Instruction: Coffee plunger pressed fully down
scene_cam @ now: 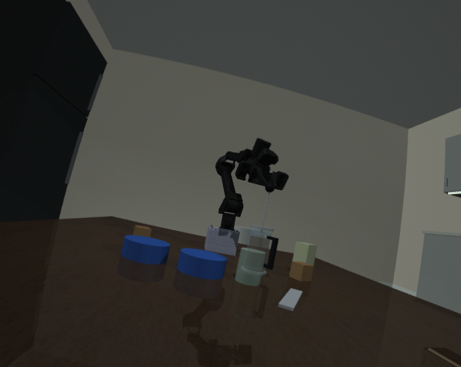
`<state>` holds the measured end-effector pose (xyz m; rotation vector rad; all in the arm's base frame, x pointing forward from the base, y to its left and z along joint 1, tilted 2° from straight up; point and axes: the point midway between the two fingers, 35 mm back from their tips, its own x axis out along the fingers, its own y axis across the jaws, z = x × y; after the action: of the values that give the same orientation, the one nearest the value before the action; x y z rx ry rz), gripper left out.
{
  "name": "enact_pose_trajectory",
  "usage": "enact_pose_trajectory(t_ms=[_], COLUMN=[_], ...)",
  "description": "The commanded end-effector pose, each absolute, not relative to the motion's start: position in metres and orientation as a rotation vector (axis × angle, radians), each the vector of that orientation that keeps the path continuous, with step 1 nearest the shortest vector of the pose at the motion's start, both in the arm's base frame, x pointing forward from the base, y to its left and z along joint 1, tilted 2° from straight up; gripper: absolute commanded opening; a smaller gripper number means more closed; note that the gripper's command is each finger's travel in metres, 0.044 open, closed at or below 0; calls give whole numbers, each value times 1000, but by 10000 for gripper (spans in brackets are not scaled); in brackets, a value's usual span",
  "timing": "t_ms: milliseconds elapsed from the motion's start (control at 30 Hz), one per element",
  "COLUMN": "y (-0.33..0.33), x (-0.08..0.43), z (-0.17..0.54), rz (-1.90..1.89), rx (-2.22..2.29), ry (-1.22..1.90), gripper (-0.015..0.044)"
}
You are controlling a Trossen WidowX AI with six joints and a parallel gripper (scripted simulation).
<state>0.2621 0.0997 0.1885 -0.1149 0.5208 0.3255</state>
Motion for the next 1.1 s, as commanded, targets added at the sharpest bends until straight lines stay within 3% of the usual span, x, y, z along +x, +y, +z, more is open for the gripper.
enact_pose_trajectory(t_ms=[0, 1067], y=[100, 102], x=[263, 274], z=[181, 129], rz=[327, 327], rx=[-120, -120], ry=[527, 526], gripper=[125, 125])
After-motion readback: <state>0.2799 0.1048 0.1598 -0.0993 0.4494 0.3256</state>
